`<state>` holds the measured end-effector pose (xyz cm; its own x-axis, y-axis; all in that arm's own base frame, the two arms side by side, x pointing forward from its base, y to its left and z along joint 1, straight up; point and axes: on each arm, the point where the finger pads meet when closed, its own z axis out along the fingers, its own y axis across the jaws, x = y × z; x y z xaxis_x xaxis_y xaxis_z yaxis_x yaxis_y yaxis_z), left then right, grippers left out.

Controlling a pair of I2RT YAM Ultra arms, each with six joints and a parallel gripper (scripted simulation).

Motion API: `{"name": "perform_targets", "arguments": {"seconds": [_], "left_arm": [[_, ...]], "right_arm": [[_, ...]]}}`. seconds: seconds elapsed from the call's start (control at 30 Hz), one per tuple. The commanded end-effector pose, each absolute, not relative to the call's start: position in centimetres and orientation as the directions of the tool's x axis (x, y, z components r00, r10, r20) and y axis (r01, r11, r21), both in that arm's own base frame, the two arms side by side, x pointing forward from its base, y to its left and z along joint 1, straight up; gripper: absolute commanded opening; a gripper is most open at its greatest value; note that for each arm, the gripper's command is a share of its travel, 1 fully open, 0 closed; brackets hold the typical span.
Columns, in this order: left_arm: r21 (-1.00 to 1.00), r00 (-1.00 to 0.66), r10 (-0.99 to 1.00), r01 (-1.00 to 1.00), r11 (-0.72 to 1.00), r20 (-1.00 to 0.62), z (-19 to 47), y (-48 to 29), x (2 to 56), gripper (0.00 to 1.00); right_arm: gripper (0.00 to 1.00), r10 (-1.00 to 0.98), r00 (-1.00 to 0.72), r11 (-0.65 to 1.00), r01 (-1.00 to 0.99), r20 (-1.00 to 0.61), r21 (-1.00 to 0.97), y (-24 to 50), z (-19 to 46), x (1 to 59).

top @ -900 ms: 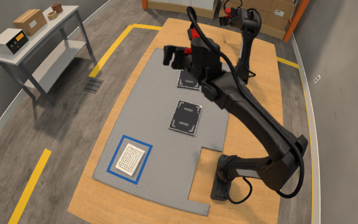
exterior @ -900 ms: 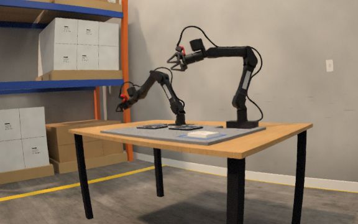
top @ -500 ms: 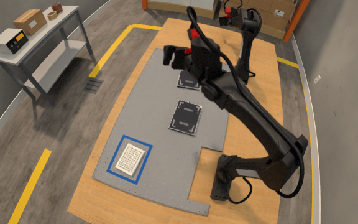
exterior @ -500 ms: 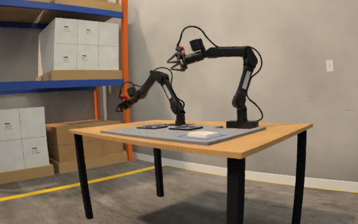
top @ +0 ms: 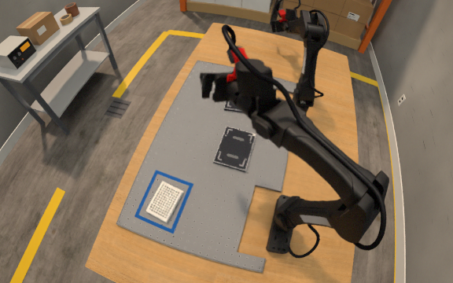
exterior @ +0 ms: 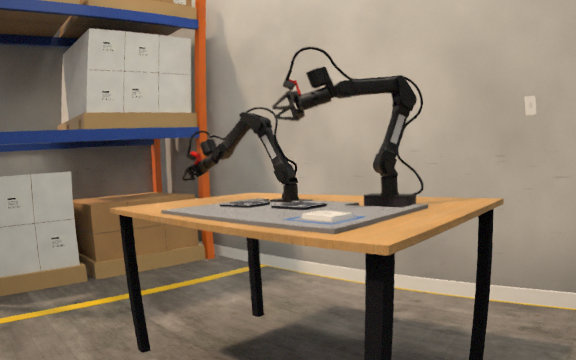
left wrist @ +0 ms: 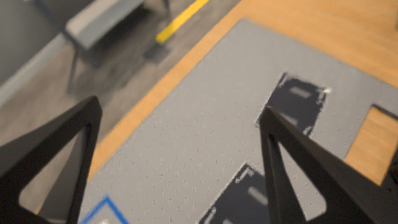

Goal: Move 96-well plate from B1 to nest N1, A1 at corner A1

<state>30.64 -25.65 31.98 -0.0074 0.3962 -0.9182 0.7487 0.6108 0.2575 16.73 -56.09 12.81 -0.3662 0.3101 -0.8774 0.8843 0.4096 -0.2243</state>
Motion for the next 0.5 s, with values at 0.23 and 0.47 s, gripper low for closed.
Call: {"name": "perform_targets", "arguments": {"seconds": [0.23,0.47], "left_arm": [[0.156,-0.269,0.323,0.498,0.853,-0.907,25.3,-14.6,34.9,1.0],[0.114,-0.478,0.229,0.257,0.96,-0.848,18.0,-5.7,37.9,1.0]], "right_arm": [[1.0,0.212,-0.391,0.66,0.734,-0.896,-0.164,-45.1,16.7,33.4],[1.0,0.116,-0.402,0.845,0.52,-0.908,-0.122,-31.0,19.4,44.2]]}}
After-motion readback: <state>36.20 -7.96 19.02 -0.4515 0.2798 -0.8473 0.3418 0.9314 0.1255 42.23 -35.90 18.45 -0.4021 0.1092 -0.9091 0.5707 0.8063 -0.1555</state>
